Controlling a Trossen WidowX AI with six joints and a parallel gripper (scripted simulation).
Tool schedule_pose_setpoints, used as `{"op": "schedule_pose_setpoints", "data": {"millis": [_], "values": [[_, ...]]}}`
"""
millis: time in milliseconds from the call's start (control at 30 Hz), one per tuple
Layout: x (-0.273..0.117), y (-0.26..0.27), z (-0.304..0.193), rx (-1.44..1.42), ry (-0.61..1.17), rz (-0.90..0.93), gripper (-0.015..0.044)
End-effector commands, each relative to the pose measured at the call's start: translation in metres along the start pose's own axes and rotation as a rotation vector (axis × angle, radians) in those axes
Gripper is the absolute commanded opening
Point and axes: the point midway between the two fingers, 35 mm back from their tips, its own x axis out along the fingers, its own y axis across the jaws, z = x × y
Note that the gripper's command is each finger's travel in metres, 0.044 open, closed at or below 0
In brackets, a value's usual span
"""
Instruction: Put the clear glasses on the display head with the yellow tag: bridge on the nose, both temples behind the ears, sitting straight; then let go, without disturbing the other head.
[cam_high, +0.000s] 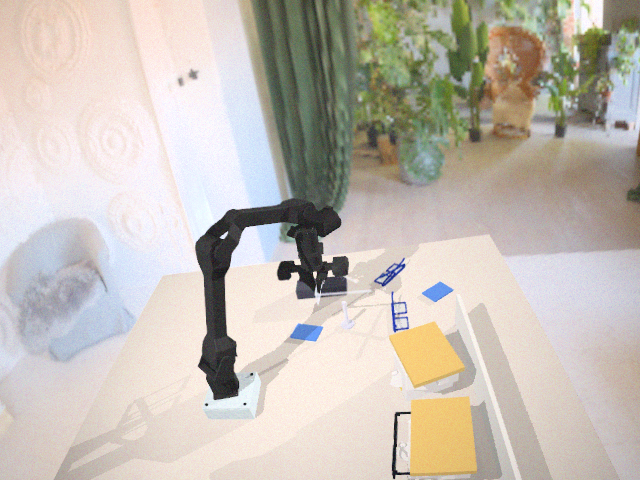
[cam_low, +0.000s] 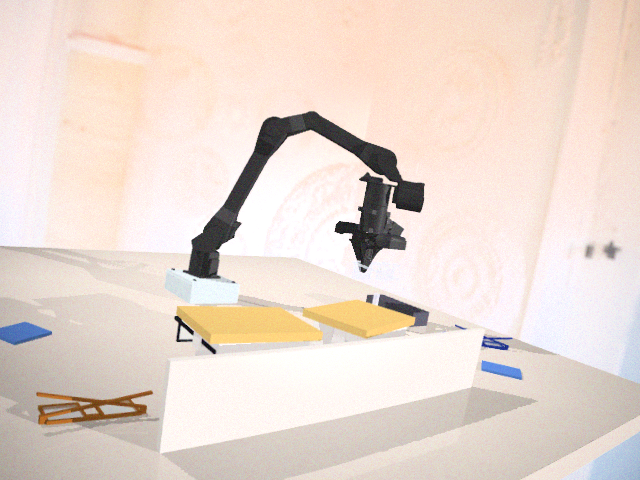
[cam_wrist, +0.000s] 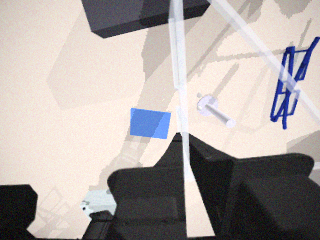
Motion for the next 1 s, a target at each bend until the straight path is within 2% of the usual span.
{"op": "schedule_pose_setpoints", "data": {"millis": [0,233,500,967], "values": [[-0.003,-0.009,-0.018,0.003,-0.003,-0.003,0.0],[-0.002,-0.024,-0.057,0.003,0.0,-0.005,0.0],[0.0,-0.025,-0.06,0.003,0.0,-0.005,0.0],[0.057,-0.025,-0.06,0.003,0.0,-0.004,0.0]]}}
